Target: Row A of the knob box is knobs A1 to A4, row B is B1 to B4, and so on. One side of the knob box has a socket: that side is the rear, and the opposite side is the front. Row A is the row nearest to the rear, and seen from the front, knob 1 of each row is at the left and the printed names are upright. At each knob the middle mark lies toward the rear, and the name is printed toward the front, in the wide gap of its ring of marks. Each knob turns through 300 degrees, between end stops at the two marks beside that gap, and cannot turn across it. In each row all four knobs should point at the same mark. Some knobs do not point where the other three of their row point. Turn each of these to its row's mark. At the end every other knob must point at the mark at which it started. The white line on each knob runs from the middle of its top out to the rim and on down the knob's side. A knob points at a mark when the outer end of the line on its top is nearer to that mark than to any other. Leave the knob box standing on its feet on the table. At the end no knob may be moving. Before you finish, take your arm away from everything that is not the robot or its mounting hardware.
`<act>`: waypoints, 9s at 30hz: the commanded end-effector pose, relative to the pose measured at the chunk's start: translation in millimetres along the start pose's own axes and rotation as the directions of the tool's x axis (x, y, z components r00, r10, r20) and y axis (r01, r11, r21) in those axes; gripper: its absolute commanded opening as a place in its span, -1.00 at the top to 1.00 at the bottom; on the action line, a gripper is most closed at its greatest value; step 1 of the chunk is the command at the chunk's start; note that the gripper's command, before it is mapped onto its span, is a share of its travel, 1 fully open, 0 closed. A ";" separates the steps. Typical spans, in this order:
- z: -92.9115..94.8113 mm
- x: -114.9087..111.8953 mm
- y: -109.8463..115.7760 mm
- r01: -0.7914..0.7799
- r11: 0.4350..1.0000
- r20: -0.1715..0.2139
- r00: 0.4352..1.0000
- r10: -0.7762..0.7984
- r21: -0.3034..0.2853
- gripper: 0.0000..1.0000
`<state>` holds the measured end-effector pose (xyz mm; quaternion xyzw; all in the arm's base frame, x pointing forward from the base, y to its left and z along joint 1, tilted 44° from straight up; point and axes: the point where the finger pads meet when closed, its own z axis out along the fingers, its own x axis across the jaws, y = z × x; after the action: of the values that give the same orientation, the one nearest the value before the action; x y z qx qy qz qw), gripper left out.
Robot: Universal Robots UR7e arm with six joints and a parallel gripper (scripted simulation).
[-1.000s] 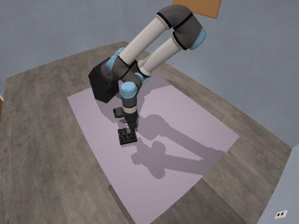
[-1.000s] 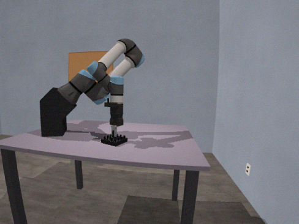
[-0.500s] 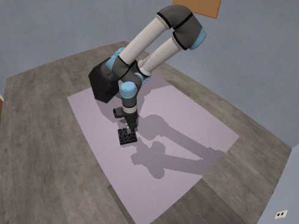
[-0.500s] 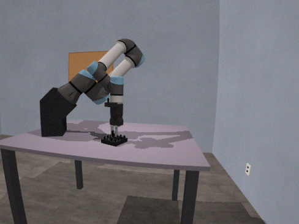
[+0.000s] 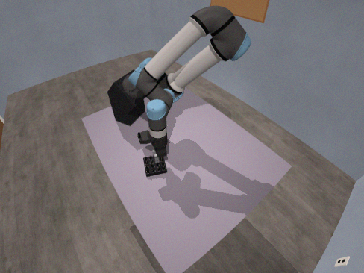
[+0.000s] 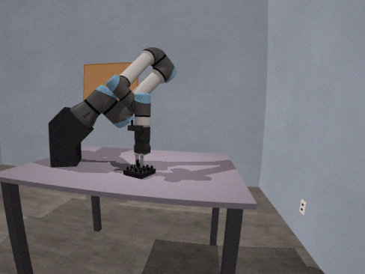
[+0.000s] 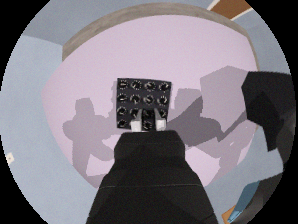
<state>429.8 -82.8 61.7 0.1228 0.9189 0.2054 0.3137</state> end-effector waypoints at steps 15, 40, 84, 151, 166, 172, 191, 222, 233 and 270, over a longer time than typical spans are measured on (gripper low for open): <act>-12.8 -0.3 -0.1 0.000 1.000 0.001 1.000 0.000 0.000 0.07; -38.2 -0.3 -0.1 0.000 1.000 0.001 1.000 0.000 0.000 0.07; -52.7 -11.0 -41.8 -0.839 0.545 0.001 0.545 0.839 0.001 0.07; -58.7 -19.0 -57.1 -0.992 0.129 0.000 0.129 0.992 -0.001 0.07; -50.2 -19.1 -57.0 -0.992 0.129 0.001 0.129 0.992 -0.001 0.07; -42.8 -19.3 -57.0 -0.992 0.129 0.001 0.129 0.992 -0.001 0.07; -21.0 -19.6 -56.8 -0.992 0.129 0.001 0.129 0.992 -0.001 0.07; -14.2 -19.7 -56.7 -0.992 0.129 0.001 0.129 0.992 -0.001 0.07; -14.2 -19.7 -56.7 -0.992 0.129 0.001 0.129 0.992 -0.001 0.07; -2.1 -19.7 -56.7 -0.992 0.129 0.001 0.129 0.992 -0.001 0.07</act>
<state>437.0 -140.8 48.8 0.6987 0.6093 0.3614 0.1000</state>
